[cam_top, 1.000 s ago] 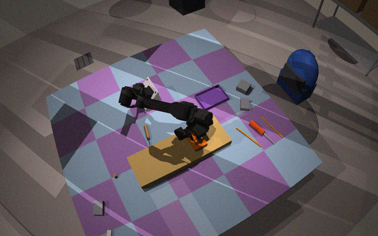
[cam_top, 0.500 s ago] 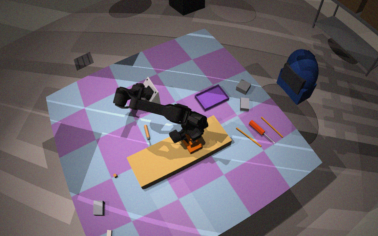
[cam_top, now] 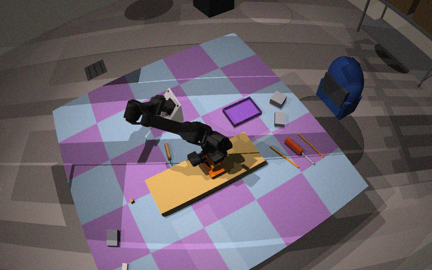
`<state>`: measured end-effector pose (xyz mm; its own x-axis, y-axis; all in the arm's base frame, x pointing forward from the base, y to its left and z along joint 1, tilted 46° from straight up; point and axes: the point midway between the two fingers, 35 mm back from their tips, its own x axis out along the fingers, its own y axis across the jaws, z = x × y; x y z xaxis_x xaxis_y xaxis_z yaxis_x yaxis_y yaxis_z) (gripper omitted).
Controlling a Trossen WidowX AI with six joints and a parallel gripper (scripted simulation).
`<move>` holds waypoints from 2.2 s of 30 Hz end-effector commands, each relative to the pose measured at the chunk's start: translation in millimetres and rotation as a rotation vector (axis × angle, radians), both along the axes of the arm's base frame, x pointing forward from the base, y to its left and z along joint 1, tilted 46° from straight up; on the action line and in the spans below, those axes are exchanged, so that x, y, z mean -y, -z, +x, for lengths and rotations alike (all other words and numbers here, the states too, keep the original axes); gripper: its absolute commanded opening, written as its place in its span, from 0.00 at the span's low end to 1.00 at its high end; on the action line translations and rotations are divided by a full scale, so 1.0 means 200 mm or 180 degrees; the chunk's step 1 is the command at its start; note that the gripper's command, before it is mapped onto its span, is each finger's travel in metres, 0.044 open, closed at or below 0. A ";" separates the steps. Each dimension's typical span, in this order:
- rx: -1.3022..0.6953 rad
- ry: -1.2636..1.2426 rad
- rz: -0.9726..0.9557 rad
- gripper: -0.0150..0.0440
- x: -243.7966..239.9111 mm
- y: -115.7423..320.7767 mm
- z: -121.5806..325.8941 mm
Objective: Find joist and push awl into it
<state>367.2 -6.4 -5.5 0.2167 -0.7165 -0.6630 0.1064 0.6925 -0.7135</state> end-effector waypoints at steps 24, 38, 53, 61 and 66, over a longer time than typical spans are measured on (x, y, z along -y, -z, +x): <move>0.0001 0.0003 -0.0032 0.25 0.19 -0.19 -0.03; 0.0000 0.0003 -0.0035 0.25 0.28 -0.29 -0.04; -0.0001 0.0003 -0.0038 0.25 0.37 -0.39 -0.06; -0.0001 0.0003 -0.0040 0.25 0.43 -0.44 -0.07; -0.0001 0.0003 -0.0041 0.25 0.46 -0.47 -0.07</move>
